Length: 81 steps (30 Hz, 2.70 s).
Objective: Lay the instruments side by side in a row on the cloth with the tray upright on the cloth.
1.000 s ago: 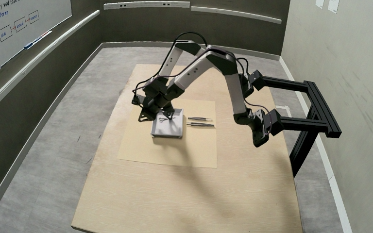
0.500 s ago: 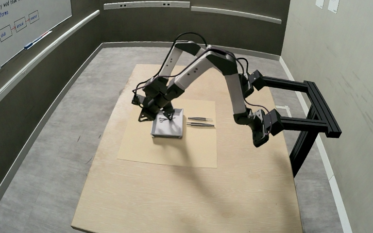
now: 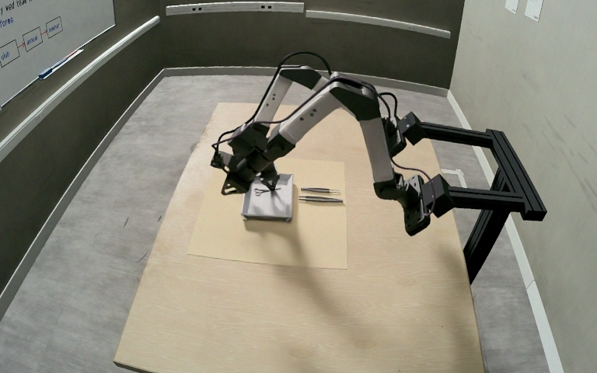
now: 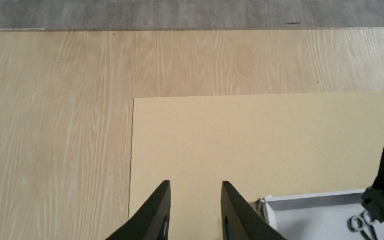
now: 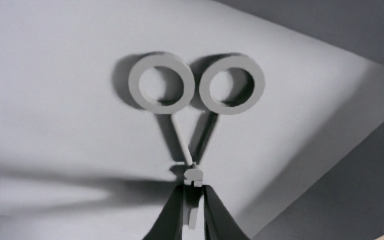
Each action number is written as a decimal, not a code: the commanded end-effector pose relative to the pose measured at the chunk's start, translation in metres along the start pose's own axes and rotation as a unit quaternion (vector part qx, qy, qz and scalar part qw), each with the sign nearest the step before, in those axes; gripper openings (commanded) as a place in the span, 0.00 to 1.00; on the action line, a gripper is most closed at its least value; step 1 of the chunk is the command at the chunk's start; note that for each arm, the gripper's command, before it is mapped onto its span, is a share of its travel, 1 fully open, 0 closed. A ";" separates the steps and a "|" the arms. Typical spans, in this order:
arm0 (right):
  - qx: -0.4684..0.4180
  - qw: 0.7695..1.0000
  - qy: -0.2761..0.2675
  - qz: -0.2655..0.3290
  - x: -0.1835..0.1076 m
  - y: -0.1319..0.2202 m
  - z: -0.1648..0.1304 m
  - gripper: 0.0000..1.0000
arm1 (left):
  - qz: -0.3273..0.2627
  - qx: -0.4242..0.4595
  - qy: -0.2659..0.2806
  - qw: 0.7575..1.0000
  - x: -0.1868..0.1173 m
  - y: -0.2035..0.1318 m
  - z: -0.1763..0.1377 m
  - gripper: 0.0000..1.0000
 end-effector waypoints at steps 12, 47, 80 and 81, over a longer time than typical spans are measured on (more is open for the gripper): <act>0.001 1.000 0.022 -0.004 0.019 -0.001 -0.007 0.11 | -0.008 -0.002 -0.035 0.999 -0.007 -0.004 0.024 0.27; 0.001 1.000 0.022 -0.003 0.019 -0.001 -0.007 0.08 | -0.008 -0.002 -0.035 0.999 -0.007 -0.004 0.024 0.27; 0.001 1.000 0.022 -0.003 0.019 0.000 -0.007 0.06 | -0.008 -0.002 -0.035 0.999 -0.007 -0.004 0.024 0.27; 0.001 1.000 0.022 -0.003 0.019 0.000 -0.007 0.06 | -0.008 -0.002 -0.035 0.999 -0.007 -0.004 0.024 0.27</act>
Point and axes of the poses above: on each arm, the point where the finger pads meet when closed, its own x axis out along the fingers, its own y axis across the jaws, z = x × y, the point moved 3 cm from there along -x, back along the fingers, and after that the axes turned 6 degrees about -x, right-handed, at the moved point
